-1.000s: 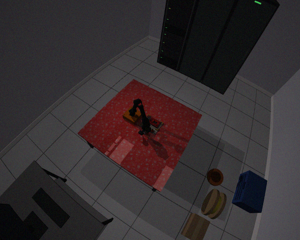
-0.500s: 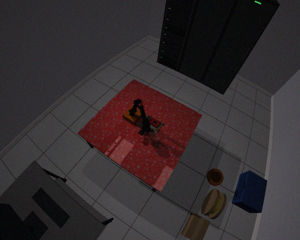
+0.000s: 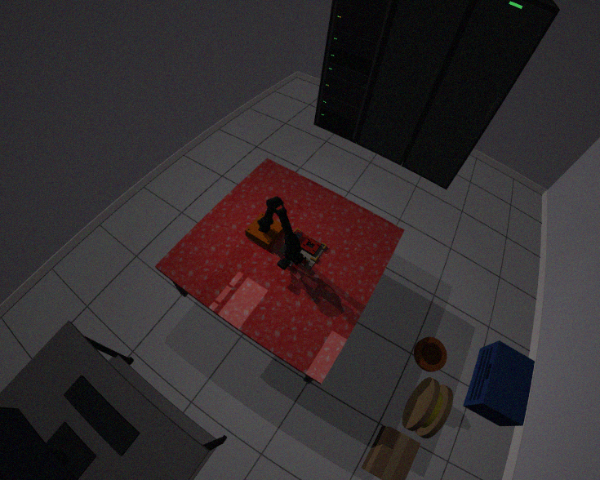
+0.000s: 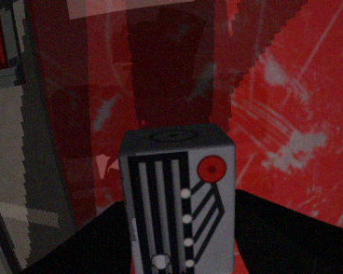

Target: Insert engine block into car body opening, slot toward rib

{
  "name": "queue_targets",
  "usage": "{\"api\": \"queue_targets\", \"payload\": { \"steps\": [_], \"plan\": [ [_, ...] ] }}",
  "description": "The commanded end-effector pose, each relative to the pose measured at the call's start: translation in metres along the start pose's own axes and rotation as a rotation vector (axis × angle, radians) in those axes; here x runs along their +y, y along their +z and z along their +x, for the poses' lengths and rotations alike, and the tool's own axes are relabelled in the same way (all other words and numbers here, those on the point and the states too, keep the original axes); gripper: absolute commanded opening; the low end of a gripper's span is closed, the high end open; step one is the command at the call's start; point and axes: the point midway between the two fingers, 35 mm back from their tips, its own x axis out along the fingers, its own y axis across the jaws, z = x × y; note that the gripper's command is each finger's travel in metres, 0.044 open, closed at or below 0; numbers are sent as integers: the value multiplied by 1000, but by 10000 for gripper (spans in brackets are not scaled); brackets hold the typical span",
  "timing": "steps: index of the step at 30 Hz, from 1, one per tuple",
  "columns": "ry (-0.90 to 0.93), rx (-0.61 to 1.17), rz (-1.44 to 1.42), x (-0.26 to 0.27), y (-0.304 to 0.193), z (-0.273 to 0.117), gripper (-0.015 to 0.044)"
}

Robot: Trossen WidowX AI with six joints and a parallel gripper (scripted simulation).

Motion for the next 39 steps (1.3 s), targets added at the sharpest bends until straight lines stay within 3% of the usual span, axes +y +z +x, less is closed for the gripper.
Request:
{"api": "queue_targets", "payload": {
  "steps": [1, 29, 39],
  "plan": [
    [-2, -12, 3, 1, 3, -16, 0],
    [-1, -11, 3, 11, -2, -103, 0],
    [1, -12, -8, 23, 4, -100, 0]
  ]
}}
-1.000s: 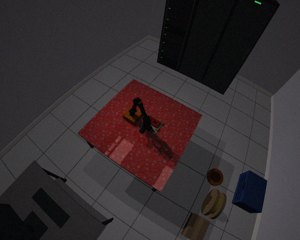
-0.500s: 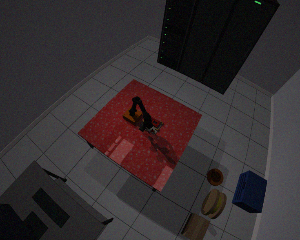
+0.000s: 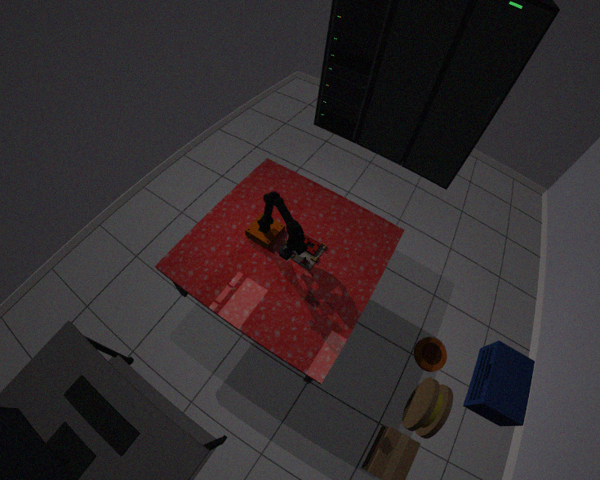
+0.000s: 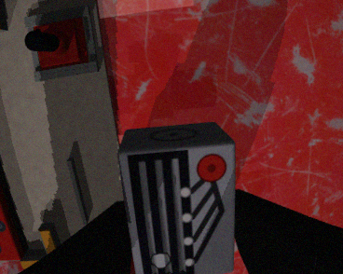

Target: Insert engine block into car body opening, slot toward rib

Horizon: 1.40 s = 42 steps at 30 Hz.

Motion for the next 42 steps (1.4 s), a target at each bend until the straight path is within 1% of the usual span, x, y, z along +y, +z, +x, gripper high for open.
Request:
{"api": "queue_targets", "payload": {
  "steps": [1, 15, 42],
  "plan": [
    [4, -3, -9, 10, 6, 3, 0],
    [5, -4, -19, 47, 22, 18, 0],
    [12, 0, -52, 123, 34, 46, 0]
  ]
}}
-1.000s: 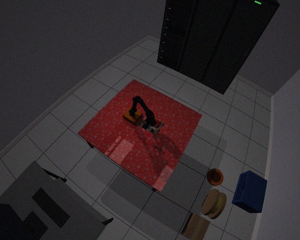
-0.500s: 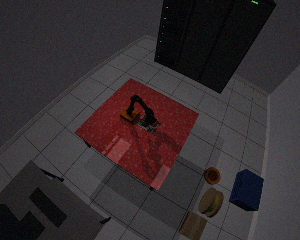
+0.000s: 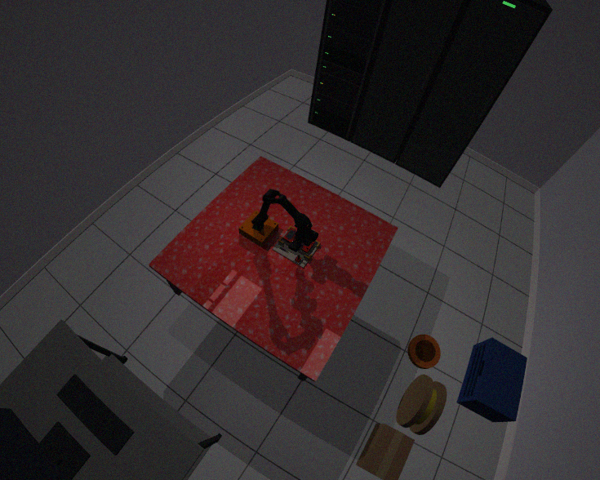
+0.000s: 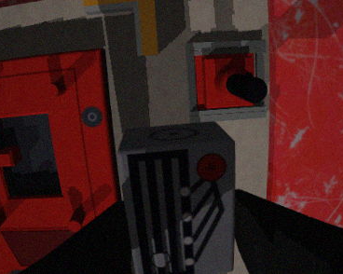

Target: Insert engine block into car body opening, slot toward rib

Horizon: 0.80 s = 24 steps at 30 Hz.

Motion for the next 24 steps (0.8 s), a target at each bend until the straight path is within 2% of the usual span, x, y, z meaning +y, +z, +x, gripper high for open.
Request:
{"api": "queue_targets", "payload": {
  "steps": [1, 24],
  "plan": [
    [4, 2, 4, 14, 2, 6, 0],
    [9, -2, 18, 83, -1, 32, 0]
  ]
}}
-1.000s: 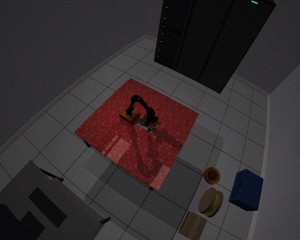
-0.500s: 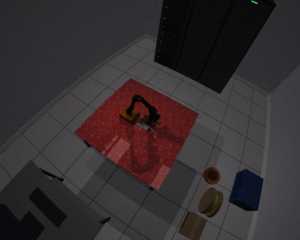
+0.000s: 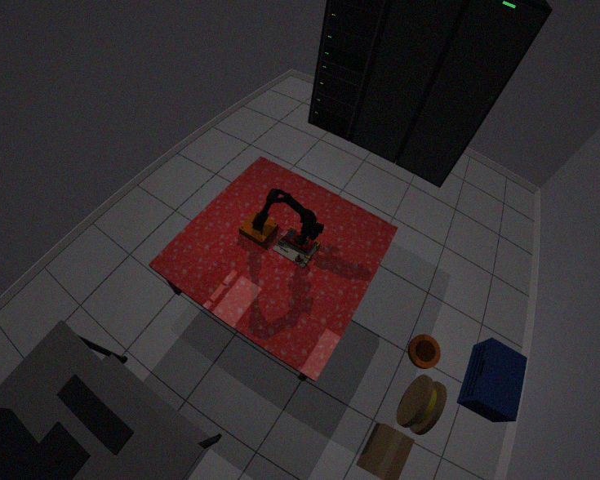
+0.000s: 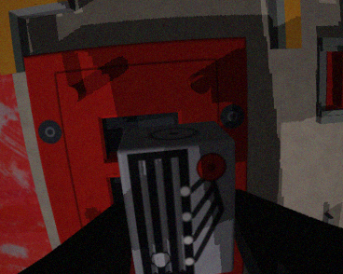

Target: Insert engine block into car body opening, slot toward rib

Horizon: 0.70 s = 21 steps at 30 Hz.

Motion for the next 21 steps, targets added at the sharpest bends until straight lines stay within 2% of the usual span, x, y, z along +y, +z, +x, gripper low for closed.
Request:
{"api": "queue_targets", "payload": {
  "steps": [1, 3, 9, 21],
  "plan": [
    [-5, 2, 6, 11, -3, 6, 0],
    [-5, 2, 6, 12, -3, 7, 0],
    [-5, 2, 16, 12, -3, 7, 157],
    [-5, 2, 16, 12, -3, 7, 158]
  ]
}}
